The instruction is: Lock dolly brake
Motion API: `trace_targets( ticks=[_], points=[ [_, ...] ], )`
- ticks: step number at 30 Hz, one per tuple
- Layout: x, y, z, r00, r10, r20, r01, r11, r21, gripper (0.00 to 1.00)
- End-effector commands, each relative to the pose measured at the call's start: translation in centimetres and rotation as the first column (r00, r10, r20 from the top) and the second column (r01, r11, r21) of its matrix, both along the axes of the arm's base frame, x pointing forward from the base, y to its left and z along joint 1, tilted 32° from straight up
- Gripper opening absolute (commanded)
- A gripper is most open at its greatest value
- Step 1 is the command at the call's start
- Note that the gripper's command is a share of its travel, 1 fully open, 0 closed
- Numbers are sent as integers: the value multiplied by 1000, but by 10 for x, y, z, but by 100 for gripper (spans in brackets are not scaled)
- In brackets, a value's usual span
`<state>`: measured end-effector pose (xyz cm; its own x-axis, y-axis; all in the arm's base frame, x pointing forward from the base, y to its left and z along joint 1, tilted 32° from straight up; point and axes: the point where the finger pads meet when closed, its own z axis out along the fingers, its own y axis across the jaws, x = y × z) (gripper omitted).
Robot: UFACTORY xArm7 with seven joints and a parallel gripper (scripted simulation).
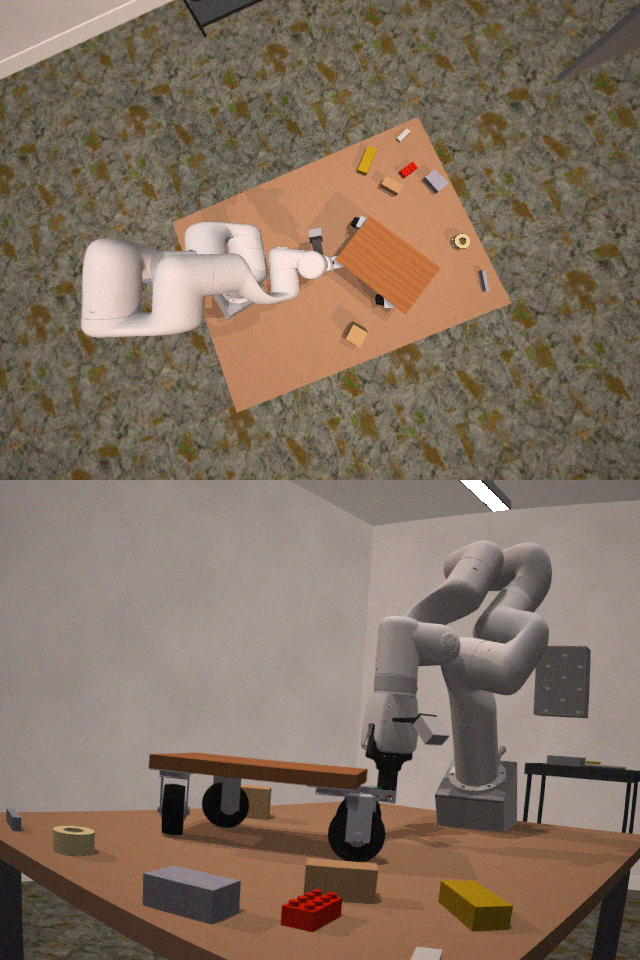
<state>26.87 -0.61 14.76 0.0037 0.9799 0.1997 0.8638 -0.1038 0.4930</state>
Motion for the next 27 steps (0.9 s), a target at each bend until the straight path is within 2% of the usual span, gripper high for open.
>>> trace_targets(
  ticks=[1,20,27],
  points=[
    [-2,2,-4,1000,3,-8,-3,1000,1,0],
    [-3,1,-2,1000,3,-8,-3,1000,1,0],
    [-11,-2,13,1000,3,-8,-3,1000,1,0]
  ],
)
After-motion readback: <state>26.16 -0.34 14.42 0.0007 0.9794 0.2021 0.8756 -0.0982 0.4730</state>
